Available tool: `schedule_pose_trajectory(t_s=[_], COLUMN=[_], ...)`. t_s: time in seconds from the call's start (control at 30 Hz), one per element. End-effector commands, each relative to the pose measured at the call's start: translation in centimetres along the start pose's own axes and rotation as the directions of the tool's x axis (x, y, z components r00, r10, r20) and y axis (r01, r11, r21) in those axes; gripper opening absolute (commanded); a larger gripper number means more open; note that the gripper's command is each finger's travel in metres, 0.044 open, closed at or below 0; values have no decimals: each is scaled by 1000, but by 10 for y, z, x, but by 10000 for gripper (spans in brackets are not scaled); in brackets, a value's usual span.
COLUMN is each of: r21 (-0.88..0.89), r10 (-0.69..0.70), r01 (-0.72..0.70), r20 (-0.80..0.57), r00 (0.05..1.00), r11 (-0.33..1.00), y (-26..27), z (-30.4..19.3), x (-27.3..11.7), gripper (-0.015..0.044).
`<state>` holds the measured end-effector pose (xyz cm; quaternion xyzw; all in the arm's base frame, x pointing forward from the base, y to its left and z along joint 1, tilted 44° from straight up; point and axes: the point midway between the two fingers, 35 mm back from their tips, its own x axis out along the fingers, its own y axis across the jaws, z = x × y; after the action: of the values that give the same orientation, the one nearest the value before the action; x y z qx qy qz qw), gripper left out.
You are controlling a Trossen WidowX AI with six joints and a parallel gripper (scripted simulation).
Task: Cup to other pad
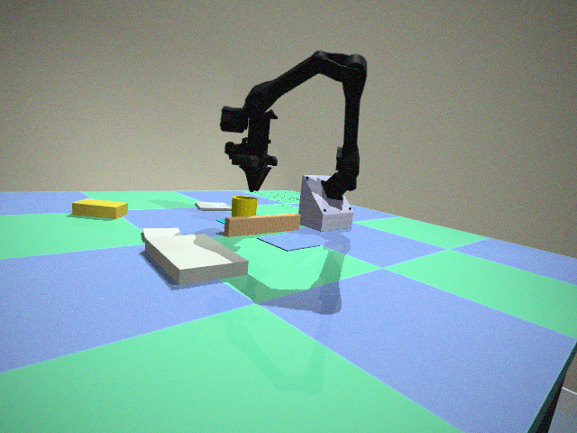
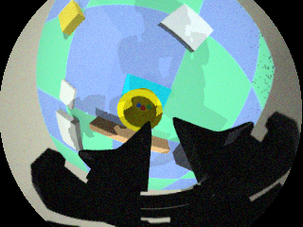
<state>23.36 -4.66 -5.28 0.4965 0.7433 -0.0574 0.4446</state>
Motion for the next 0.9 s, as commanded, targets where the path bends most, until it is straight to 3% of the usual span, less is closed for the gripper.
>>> schedule_pose_trajectory(t_s=[0.0,0.3,0.87], r21=[1,0,-6], r10=[0,-1,-3], r01=[0,1,3], r20=[-1,0,12], r00=[1000,1000,1000], r11=[1000,1000,1000], y=[0,0,-2], z=[0,0,-6], x=[0,-4,-64], gripper=[199,435,440])
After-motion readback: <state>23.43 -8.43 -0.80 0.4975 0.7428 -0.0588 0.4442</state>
